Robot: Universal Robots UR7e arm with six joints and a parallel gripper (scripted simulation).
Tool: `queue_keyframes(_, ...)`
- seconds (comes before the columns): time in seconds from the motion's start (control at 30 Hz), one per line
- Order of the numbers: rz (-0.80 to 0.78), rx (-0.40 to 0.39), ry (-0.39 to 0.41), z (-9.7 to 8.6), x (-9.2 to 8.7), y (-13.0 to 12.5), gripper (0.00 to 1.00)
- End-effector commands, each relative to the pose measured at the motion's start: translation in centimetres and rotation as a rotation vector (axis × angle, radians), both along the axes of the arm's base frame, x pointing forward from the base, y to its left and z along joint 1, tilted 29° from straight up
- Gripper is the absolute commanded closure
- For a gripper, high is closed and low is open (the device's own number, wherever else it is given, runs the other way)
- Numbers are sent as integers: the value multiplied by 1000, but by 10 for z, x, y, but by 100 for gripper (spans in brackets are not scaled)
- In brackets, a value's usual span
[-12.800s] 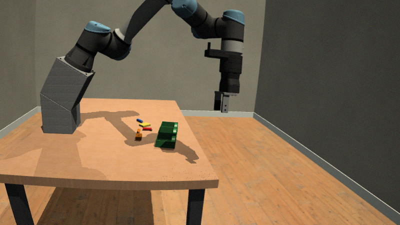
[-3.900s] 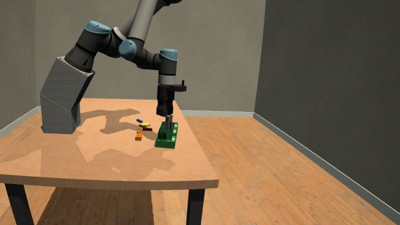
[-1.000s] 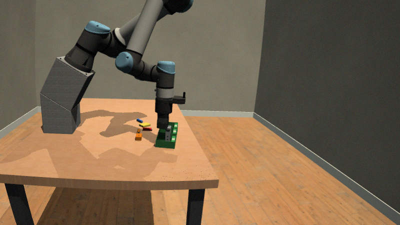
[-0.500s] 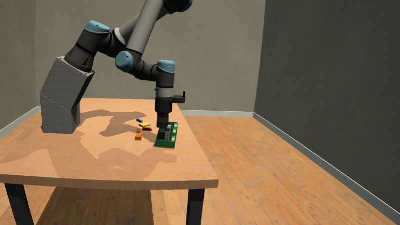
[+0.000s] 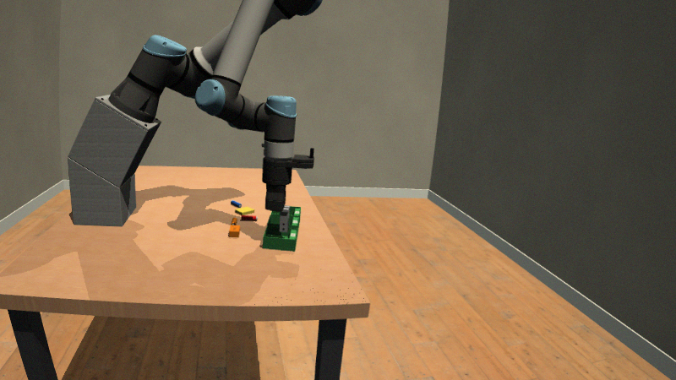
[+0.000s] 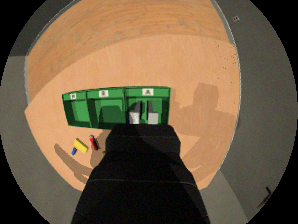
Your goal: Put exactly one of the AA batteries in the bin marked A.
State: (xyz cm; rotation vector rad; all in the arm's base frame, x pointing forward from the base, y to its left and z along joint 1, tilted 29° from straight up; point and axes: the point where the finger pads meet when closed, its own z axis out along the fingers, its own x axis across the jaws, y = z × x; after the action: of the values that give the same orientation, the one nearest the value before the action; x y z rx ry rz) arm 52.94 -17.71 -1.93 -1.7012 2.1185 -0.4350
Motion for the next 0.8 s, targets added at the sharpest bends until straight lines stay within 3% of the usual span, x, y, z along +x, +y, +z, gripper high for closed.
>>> queue_keyframes(0.0, 0, -1, -1, 8, -4, 0, 69)
queue_keyframes(0.2, 0, -1, -1, 11, -5, 0, 69)
queue_keyframes(0.4, 0, -1, -1, 30, -16, 0, 69)
queue_keyframes(0.77, 0, -1, -1, 30, -16, 0, 69)
